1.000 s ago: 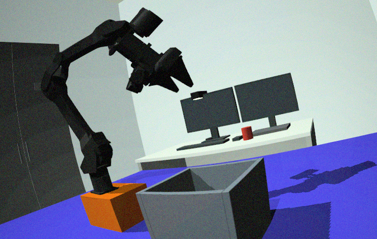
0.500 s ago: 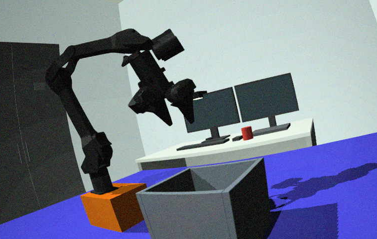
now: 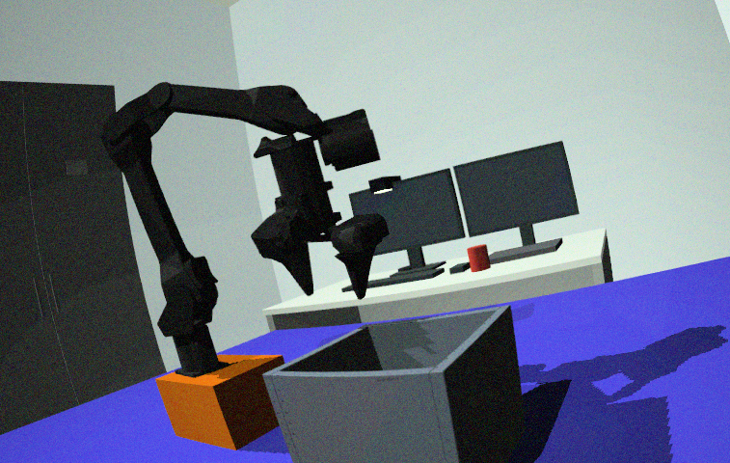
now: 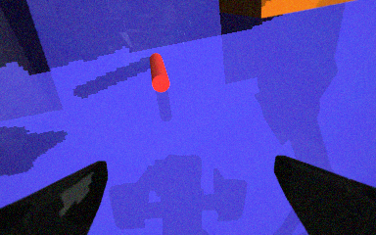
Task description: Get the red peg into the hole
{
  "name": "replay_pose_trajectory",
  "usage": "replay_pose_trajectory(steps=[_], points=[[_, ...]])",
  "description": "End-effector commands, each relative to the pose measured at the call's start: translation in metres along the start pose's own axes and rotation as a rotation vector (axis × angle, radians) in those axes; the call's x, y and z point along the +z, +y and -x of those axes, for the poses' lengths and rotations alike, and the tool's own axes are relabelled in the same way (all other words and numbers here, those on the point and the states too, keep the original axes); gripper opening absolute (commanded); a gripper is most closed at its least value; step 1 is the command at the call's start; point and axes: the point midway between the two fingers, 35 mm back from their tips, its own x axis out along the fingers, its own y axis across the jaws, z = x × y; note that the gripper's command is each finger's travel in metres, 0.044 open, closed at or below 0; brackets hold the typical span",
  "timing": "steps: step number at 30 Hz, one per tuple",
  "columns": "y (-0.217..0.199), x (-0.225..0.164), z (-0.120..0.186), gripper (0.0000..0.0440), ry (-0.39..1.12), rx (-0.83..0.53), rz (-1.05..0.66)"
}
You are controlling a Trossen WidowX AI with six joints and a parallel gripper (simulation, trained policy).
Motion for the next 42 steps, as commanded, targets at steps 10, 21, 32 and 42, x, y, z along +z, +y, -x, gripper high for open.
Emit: replay_pose_trajectory(steps=[10,21,32,42], points=[[-0.005,0.022,-0.038,0.0440,-0.153,-0.063,0.136],[-0.001,0.035,-0.071,0.0425,-0.233,-0.072,0.224],[0.003,0.044,-0.102,0.0389,-0.276,-0.055,0.253],[0.014,0.038,-0.124,0.0161,-0.267,-0.034,0.292]])
